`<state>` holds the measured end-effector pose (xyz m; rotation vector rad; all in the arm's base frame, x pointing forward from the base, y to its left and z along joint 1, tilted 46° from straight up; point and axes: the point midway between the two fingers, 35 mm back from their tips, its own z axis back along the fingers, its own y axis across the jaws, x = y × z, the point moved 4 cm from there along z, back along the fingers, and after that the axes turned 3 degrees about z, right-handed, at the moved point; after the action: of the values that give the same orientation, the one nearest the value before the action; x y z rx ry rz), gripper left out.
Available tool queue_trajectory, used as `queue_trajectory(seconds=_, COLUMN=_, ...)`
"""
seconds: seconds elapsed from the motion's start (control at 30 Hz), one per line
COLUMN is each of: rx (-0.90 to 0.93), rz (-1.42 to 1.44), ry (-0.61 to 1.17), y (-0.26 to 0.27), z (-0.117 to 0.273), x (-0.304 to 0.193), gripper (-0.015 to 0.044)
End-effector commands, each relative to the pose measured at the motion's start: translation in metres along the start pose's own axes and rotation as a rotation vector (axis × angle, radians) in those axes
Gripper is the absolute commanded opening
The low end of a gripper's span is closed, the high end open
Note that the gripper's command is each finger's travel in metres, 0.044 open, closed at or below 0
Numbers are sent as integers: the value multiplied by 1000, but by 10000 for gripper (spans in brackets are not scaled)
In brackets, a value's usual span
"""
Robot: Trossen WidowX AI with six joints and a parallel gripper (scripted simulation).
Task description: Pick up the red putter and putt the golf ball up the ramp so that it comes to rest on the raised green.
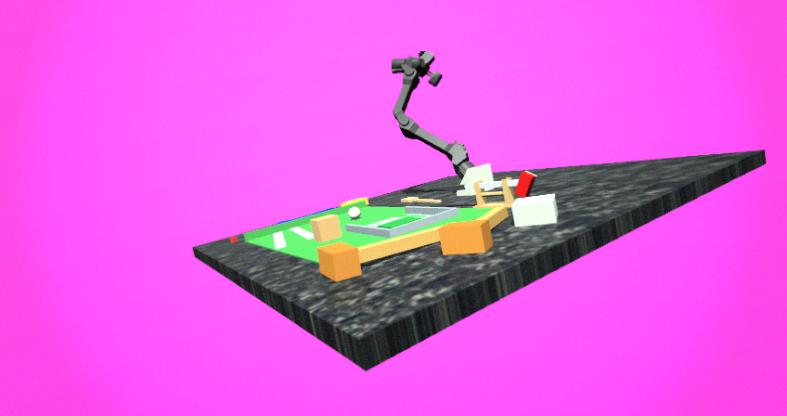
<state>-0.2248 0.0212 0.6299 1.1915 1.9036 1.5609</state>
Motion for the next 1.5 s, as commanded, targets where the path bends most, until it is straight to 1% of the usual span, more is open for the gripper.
queue_trajectory(seconds=0.0, rx=-1, rz=1, ry=-3, y=-1, z=0, x=1, gripper=426)
queue_trajectory(seconds=0.03, rx=-3, rz=3, ry=-13, y=-2, z=1, x=4, gripper=440)
queue_trajectory(seconds=0.13, rx=-22, rz=16, ry=-80, y=-13, z=4, x=24, gripper=440)
queue_trajectory(seconds=0.3, rx=-88, rz=56, ry=-267, y=-45, z=24, x=79, gripper=440)
queue_trajectory(seconds=0.47, rx=-178, rz=100, ry=-470, y=-79, z=58, x=131, gripper=440)
queue_trajectory(seconds=0.63, rx=-296, rz=140, ry=-664, y=-114, z=104, x=176, gripper=440)
queue_trajectory(seconds=0.8, rx=-315, rz=105, ry=-780, y=-122, z=139, x=189, gripper=440)
queue_trajectory(seconds=1.0, rx=-417, rz=136, ry=-886, y=-145, z=176, x=210, gripper=440)
queue_trajectory(seconds=1.27, rx=-691, rz=204, ry=-1081, y=-193, z=274, x=236, gripper=440)
queue_trajectory(seconds=1.47, rx=-929, rz=164, ry=-1201, y=-233, z=359, x=233, gripper=440)
